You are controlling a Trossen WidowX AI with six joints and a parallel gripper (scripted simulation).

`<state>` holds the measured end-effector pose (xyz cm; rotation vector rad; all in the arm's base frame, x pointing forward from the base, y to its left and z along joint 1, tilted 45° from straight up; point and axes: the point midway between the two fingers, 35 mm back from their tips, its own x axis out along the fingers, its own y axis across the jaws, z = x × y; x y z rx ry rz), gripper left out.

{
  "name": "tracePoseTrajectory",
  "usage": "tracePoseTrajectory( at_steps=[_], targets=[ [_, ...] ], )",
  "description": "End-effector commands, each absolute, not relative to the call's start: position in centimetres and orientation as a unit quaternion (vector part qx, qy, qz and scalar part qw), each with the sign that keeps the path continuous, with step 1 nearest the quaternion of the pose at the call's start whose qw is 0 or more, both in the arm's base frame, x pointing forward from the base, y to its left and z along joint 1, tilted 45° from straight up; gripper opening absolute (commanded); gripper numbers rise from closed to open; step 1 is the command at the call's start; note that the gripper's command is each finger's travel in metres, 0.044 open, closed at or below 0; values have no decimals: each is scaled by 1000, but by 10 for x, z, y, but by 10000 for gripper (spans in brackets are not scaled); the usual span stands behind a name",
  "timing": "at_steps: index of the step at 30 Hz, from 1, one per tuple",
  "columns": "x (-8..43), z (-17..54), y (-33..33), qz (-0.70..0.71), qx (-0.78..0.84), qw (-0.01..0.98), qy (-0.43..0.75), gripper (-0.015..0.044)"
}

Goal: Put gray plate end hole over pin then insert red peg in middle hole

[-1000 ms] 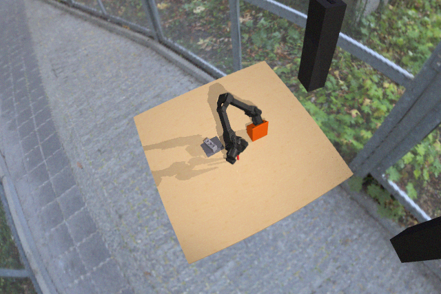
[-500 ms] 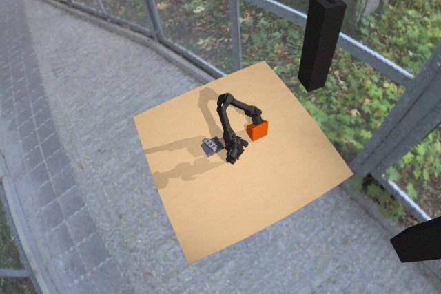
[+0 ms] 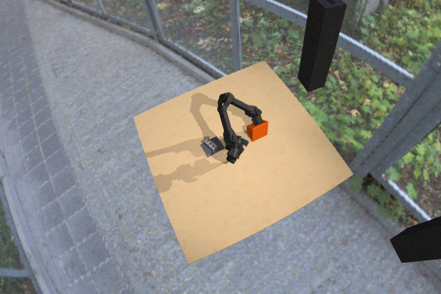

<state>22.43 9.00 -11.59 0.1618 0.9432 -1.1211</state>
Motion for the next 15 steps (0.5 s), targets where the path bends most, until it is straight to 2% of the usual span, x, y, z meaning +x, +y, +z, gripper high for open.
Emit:
tracePoseTrajectory(
  at_steps=[1, 15],
  targets=[
    [227, -108, 102, -507, 84, 743, 429, 0],
    [224, -77, 134, -507, 85, 742, 430, 0]
  ],
)
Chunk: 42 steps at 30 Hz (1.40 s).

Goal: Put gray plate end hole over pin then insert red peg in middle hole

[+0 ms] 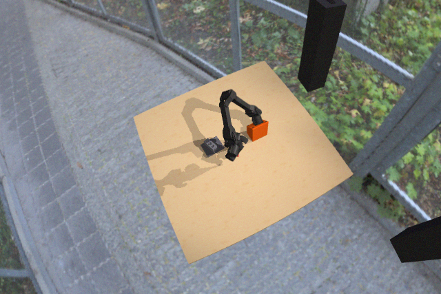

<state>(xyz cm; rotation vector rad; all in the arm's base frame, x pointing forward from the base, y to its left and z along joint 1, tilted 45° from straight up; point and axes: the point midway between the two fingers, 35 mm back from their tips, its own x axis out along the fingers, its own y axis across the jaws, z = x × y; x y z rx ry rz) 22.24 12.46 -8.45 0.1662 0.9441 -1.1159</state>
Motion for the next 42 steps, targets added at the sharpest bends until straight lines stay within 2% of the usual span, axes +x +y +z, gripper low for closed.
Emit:
tracePoseTrajectory(
  at_steps=[1, 7, 42],
  targets=[
    [223, -75, 136, -507, 85, 742, 430, 0],
    [222, -72, 135, -509, 76, 741, 431, 0],
    [292, -28, 108, -503, 88, 738, 442, 0]
  ],
)
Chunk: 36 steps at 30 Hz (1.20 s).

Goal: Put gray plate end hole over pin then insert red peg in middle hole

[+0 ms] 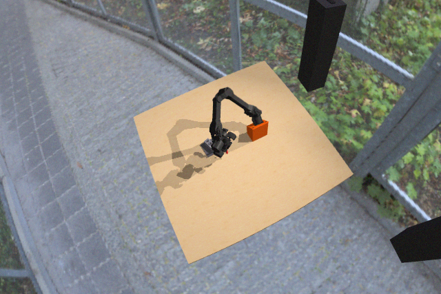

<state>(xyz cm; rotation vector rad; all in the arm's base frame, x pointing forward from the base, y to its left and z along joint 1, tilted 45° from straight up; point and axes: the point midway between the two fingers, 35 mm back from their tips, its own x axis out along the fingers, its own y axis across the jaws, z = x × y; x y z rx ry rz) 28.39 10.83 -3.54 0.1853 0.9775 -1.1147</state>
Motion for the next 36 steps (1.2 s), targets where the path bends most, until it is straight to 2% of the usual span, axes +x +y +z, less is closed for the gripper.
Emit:
tracePoseTrajectory(
  at_steps=[1, 36],
  targets=[
    [294, -26, 107, -502, 88, 738, 442, 0],
    [354, 37, 48, -505, 86, 743, 430, 0]
  ],
)
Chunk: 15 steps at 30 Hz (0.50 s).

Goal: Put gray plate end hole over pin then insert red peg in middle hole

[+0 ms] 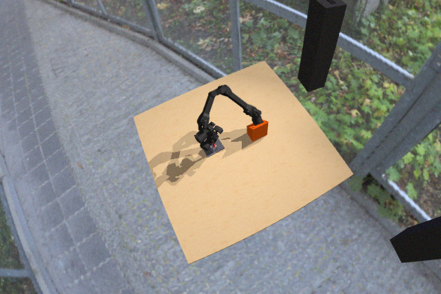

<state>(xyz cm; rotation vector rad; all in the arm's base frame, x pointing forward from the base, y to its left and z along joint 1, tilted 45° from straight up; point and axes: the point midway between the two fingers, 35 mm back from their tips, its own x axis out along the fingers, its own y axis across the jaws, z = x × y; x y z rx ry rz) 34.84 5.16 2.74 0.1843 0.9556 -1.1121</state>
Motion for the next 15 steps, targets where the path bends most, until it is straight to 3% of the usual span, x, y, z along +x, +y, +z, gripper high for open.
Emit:
tracePoseTrajectory(
  at_steps=[1, 15],
  targets=[
    [355, 39, 46, -505, 86, 743, 430, 0],
    [367, 59, 24, -509, 82, 744, 424, 0]
  ],
)
